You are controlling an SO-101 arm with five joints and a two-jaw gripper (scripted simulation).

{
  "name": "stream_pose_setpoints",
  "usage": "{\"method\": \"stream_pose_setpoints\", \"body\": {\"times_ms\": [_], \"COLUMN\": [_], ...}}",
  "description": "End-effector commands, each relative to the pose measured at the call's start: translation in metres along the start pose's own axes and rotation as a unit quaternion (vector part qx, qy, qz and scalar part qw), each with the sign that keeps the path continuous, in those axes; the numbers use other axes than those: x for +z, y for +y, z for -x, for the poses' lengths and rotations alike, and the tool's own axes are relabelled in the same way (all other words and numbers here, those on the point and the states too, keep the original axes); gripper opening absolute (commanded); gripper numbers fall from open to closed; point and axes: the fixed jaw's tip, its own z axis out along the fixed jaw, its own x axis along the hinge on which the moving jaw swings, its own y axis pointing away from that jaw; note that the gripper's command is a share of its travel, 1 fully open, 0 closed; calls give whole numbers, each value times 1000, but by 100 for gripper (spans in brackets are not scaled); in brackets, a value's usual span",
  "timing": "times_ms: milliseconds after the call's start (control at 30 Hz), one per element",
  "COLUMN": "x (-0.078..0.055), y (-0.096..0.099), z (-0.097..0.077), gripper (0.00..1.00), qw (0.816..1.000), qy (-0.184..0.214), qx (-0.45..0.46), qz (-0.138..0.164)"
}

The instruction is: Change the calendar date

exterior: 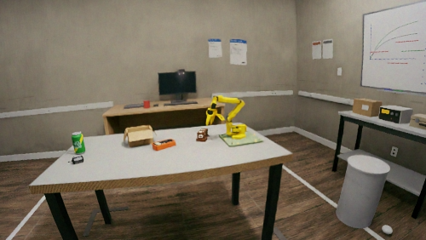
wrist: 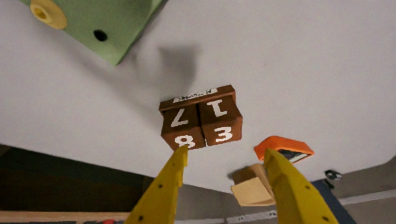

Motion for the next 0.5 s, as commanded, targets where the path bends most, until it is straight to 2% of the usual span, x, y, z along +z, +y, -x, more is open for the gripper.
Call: {"method": "stream_pose_setpoints", "body": {"times_ms": [0, 467], "x": [1, 0], "y": [1, 1], "z": [4, 3], "gripper": [30, 30], "qw": [1000, 1000], "qy": [-9, -1], "qx": [-7, -7], "qz": [3, -1]}}
